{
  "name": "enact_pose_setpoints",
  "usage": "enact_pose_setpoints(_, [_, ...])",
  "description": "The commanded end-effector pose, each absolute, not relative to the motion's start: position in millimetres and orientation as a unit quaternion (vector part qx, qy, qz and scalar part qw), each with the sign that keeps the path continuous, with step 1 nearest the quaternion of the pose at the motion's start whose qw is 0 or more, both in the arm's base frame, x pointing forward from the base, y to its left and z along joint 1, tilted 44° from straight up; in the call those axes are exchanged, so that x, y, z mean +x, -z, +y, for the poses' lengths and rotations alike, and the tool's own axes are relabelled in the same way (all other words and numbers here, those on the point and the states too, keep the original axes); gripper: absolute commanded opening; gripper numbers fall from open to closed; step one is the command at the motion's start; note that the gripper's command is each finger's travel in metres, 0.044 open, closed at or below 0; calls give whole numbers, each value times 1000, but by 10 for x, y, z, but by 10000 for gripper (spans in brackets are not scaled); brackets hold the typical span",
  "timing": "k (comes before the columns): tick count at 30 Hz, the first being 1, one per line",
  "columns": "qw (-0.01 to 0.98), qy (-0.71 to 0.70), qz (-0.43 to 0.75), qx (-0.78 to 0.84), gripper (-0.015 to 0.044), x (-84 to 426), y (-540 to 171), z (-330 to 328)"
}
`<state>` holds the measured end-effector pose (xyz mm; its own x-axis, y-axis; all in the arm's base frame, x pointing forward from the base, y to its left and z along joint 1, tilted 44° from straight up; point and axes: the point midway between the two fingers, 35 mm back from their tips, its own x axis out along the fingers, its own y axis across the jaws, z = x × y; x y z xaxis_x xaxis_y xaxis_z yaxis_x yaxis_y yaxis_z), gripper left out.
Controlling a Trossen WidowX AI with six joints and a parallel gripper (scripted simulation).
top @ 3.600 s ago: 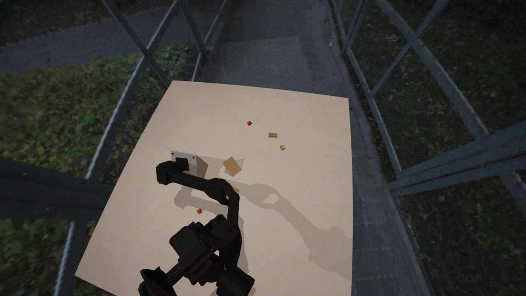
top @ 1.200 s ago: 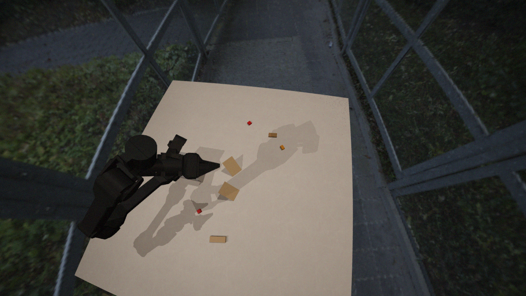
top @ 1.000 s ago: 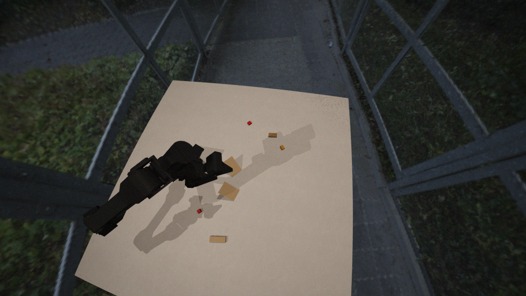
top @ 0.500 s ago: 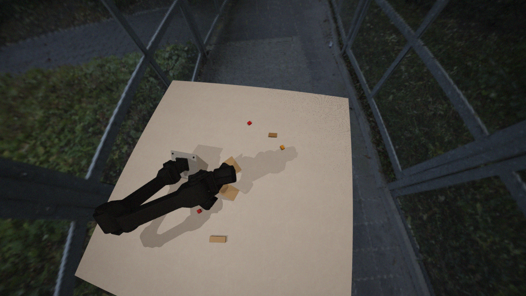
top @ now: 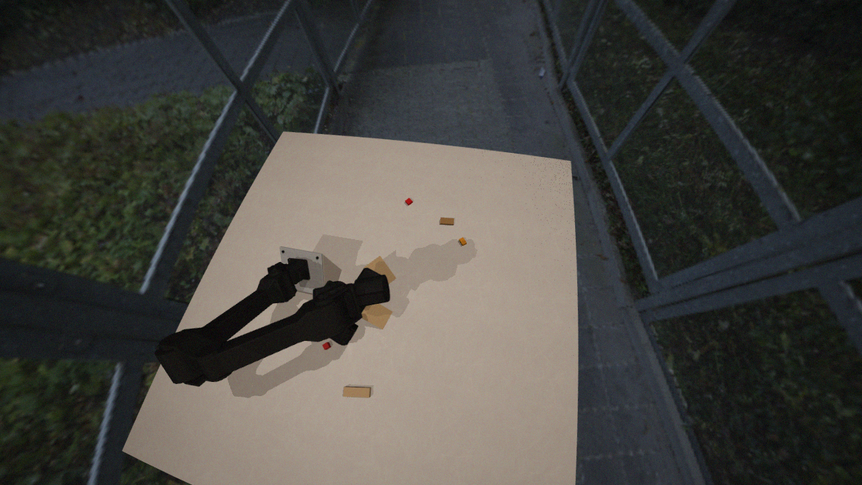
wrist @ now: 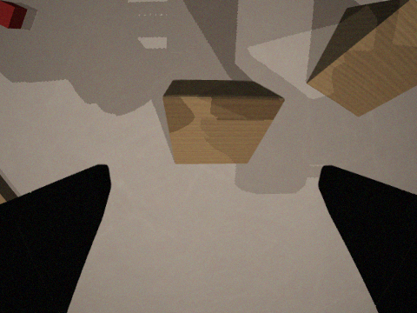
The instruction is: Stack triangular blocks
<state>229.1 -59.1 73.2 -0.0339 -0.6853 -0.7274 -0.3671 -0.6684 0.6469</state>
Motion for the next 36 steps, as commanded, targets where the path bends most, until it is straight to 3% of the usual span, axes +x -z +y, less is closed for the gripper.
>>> enact_pose_setpoints(1, [134,613,-383,678,440,2273,-658,-632])
enact_pose_setpoints(36, [133,613,-383,678,440,2307,-217,-992])
